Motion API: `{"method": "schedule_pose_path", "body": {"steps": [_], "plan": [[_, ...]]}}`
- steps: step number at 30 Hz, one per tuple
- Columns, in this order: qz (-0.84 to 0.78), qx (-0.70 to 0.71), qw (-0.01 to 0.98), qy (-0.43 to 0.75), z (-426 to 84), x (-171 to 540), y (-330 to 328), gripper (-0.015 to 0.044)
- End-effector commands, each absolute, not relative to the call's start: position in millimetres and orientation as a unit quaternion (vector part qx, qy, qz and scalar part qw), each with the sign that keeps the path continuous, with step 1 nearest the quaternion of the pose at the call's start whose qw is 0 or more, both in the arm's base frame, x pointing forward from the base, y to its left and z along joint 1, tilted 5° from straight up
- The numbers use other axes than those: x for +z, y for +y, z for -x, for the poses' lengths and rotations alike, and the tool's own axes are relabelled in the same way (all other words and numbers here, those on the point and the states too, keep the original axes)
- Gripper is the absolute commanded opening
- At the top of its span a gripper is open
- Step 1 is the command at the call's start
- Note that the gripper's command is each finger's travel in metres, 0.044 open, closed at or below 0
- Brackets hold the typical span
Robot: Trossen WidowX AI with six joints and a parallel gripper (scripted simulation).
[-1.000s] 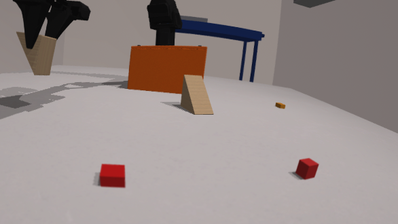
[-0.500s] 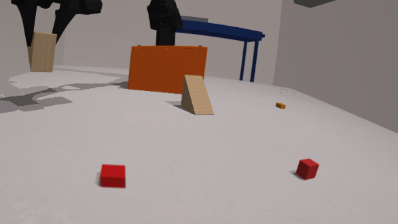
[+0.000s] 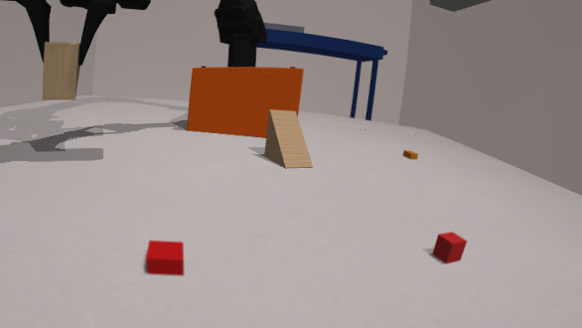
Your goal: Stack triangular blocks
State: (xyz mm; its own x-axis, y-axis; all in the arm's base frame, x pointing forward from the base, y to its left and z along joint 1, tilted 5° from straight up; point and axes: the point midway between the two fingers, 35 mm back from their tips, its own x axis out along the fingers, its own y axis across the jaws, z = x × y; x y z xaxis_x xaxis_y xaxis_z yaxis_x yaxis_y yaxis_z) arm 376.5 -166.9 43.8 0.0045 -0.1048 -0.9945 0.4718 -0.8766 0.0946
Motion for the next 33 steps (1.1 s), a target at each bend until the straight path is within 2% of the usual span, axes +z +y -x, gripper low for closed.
{"method": "schedule_pose_path", "body": {"steps": [1, 7, 33], "plan": [[-0.681, -0.695, 0.192, 0.125, -377, 44, -167, 0.0], [-0.681, -0.695, 0.194, 0.127, -380, 45, -157, 0.0], [-0.672, -0.688, 0.225, 0.159, -386, 57, -34, 0.0]]}}
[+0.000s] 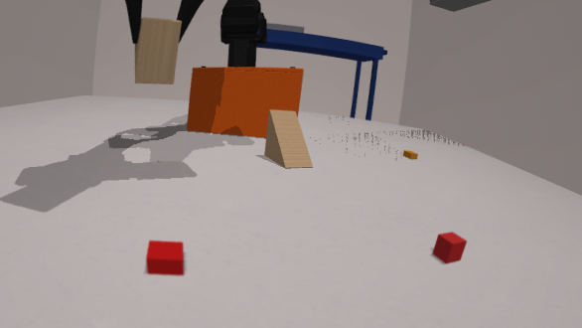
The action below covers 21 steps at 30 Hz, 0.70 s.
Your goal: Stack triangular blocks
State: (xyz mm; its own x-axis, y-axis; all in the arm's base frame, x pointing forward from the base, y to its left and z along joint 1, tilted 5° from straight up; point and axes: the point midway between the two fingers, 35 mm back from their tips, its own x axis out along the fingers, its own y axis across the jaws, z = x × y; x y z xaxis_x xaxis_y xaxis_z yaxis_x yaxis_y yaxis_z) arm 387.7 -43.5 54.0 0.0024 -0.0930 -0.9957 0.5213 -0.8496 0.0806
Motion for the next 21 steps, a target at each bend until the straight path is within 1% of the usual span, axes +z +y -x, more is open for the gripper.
{"method": "schedule_pose_path", "body": {"steps": [1, 21], "plan": [[-0.672, -0.688, 0.224, 0.159, -385, 57, -29, 0.0], [-0.679, -0.691, 0.201, 0.146, -363, 66, 67, 0.0]]}}
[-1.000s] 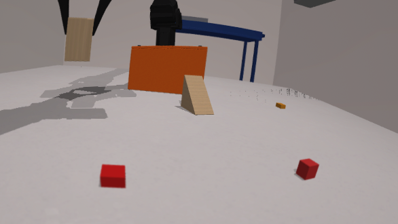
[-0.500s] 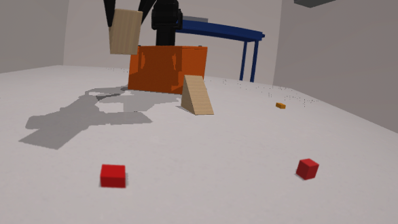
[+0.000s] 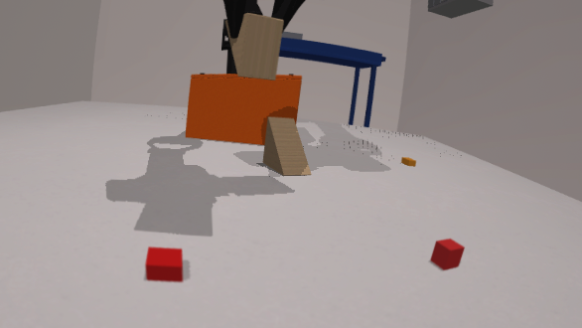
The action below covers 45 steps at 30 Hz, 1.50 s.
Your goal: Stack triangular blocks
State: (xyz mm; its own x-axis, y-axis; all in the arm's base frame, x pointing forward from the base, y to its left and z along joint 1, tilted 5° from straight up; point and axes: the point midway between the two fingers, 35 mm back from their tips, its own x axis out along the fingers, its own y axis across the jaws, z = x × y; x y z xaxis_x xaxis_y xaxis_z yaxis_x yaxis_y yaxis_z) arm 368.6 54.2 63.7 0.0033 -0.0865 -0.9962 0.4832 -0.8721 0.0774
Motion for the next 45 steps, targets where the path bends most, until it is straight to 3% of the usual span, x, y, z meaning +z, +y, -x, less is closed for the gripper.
{"method": "schedule_pose_path", "body": {"steps": [1, 16, 45], "plan": [[-0.679, -0.691, 0.2, 0.145, -361, 67, 71, 0.0], [-0.682, -0.695, 0.184, 0.134, -330, 73, 132, 0.0], [-0.681, -0.696, 0.184, 0.134, -298, -18, 113, 0.0]]}}
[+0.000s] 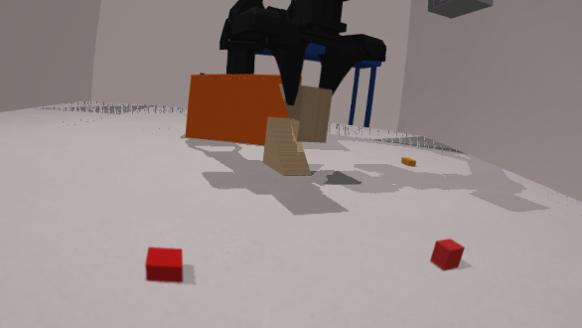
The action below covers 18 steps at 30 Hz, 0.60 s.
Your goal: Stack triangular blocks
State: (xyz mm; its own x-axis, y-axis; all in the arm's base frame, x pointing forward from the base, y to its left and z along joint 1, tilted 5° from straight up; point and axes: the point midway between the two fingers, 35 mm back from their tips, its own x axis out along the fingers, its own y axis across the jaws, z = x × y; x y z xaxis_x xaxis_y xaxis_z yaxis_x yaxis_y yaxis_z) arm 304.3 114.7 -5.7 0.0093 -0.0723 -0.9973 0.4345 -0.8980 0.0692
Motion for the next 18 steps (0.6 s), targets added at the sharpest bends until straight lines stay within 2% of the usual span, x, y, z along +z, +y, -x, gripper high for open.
{"method": "schedule_pose_path", "body": {"steps": [1, 18], "plan": [[-0.681, -0.696, 0.185, 0.134, -297.0, -22.0, 112.0, 0.0], [-0.683, -0.695, 0.182, 0.134, -294.0, -27.3, 110.5, 0.0]]}}
